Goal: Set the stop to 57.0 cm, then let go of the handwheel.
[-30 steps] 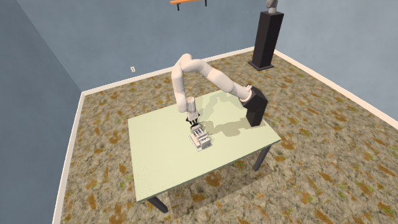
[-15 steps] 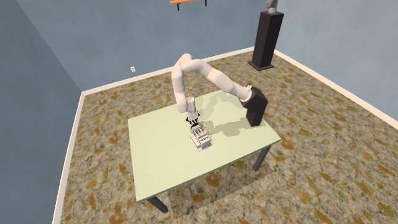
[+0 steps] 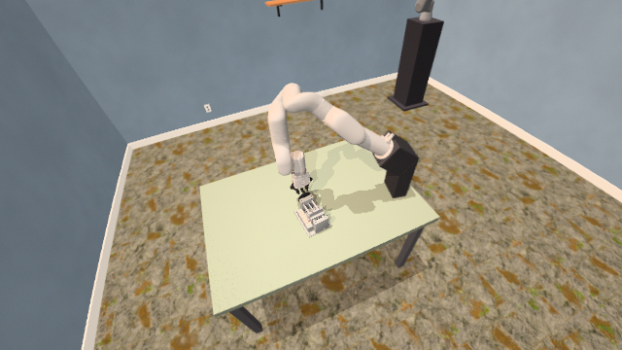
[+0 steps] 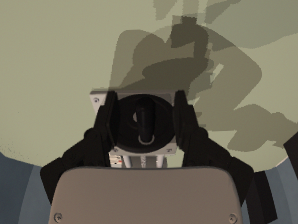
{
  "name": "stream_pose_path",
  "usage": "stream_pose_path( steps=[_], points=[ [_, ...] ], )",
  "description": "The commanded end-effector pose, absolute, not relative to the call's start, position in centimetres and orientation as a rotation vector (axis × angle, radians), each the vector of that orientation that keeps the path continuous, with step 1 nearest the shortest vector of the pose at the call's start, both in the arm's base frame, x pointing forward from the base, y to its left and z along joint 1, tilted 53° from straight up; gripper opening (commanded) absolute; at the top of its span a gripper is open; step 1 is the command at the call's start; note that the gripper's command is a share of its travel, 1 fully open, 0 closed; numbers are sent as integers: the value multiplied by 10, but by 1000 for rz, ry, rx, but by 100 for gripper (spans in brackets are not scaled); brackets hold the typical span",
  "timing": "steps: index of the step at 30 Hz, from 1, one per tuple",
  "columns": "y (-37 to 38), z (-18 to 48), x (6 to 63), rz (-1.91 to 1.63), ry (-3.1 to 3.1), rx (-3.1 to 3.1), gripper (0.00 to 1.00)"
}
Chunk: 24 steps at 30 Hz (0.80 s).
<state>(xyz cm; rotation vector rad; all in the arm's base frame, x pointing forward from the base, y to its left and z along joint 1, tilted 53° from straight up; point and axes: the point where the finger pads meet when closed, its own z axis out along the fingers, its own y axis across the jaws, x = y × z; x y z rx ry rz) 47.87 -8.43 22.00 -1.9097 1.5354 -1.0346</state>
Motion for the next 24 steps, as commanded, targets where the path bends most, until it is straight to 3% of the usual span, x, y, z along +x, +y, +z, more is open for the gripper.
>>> stream_pose_path(
  steps=[1,24],
  points=[
    [-84,226,473,-1036,1535,-1908,57],
    [-76,279,401,-1036,1535,-1908,57]
  ],
)
